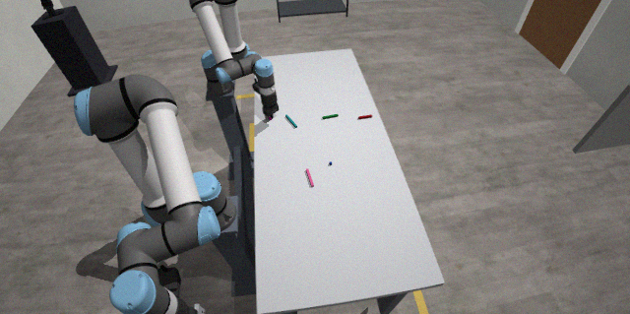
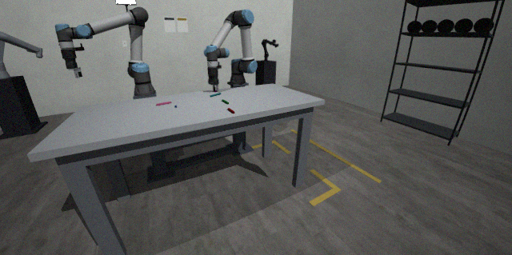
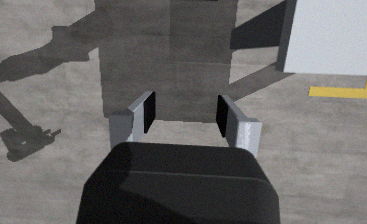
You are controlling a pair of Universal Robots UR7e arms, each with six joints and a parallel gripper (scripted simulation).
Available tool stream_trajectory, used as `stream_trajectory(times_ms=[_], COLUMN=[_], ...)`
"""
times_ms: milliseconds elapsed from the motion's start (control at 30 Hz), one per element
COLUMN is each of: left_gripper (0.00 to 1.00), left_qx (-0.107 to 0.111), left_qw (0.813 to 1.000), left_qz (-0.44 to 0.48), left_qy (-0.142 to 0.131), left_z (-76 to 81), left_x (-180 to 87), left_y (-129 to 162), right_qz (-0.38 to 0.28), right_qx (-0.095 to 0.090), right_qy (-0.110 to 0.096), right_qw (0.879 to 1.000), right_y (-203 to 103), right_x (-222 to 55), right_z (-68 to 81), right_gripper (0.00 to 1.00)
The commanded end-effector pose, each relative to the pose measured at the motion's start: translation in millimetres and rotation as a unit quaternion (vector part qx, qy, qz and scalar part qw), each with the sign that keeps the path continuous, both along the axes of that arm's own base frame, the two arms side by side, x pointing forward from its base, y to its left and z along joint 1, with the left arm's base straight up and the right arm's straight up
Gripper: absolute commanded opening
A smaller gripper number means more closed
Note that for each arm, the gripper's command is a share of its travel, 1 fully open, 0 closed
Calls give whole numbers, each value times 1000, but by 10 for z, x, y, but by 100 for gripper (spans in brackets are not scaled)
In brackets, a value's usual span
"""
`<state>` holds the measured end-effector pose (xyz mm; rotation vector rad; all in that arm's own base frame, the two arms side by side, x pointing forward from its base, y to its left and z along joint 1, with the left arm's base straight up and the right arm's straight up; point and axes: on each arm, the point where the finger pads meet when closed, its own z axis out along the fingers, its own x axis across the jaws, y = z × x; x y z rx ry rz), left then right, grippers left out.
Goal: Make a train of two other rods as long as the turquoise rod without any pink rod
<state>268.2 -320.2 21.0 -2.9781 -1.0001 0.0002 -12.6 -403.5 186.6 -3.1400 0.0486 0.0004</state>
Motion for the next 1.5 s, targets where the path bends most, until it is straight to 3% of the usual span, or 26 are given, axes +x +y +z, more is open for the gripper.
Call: stream_trajectory(times_ms=[0, 233, 633, 700, 900, 1067, 1100, 1467], left_gripper=[54, 54, 54, 54, 54, 54, 100, 100], left_qx=[-1, -1, -1, -1, -1, -1, -1, -1], left_qw=[1000, 1000, 1000, 1000, 1000, 1000, 1000, 1000], left_qz=[0, 0, 0, 0, 0, 0, 0, 0], left_qy=[0, 0, 0, 0, 0, 0, 0, 0], left_z=[7, 79, 662, 662, 872, 905, 905, 905], left_x=[2, 2, 2, 2, 2, 2, 2, 2], left_y=[-5, -5, -4, -4, -4, -4, -4, -4], right_qz=[0, 0, 0, 0, 0, 0, 0, 0], right_qx=[-1, -1, -1, -1, -1, -1, -1, -1], right_qy=[0, 0, 0, 0, 0, 0, 0, 0], right_qw=[1000, 1000, 1000, 1000, 1000, 1000, 1000, 1000], right_y=[-3, -3, -3, -3, -3, -3, -3, -3], right_x=[1, 1, 1, 1, 1, 1, 1, 1], right_z=[4, 4, 4, 4, 4, 4, 4, 4], right_gripper=[100, 100, 100, 100, 100, 100, 100, 100])
